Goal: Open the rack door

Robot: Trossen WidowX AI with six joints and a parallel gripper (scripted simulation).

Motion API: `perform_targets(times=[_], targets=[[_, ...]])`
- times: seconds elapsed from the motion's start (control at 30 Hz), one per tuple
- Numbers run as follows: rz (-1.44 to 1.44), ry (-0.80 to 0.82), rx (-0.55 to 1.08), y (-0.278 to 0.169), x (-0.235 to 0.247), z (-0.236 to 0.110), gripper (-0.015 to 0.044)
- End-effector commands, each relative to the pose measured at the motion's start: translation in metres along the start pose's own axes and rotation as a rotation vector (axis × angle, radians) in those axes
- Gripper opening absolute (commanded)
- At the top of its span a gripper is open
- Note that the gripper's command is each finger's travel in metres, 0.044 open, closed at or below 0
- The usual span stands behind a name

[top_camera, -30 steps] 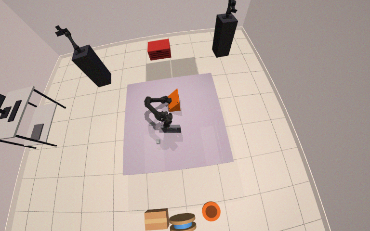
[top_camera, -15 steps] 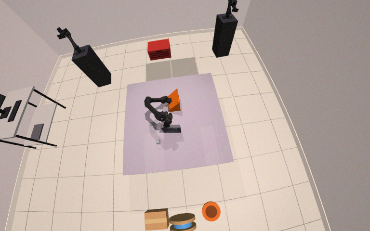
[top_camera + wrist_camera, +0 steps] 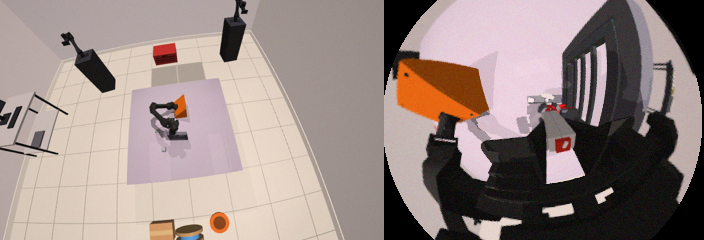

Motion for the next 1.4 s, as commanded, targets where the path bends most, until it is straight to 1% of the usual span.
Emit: perform_targets(times=[0.0,0.7,1.37], targets=[[0.062,0.003,-0.002,0.004,0.004,0.000,0.0021],[0.446,0.004,-0.002,0.020,0.023,0.000,0.0021],[0.758,0.005,-0.003,0.049,0.047,0.000,0.0021]])
Point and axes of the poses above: the point midway between the two fingers, 35 mm back from their tips, its own z axis out along the fingers, its own x axis across the jaws, y = z × x, the point moved 1 cm from there along -z, back along the fingers, and after that the axes turned 4 degrees about -z, right-handed, at the moved point
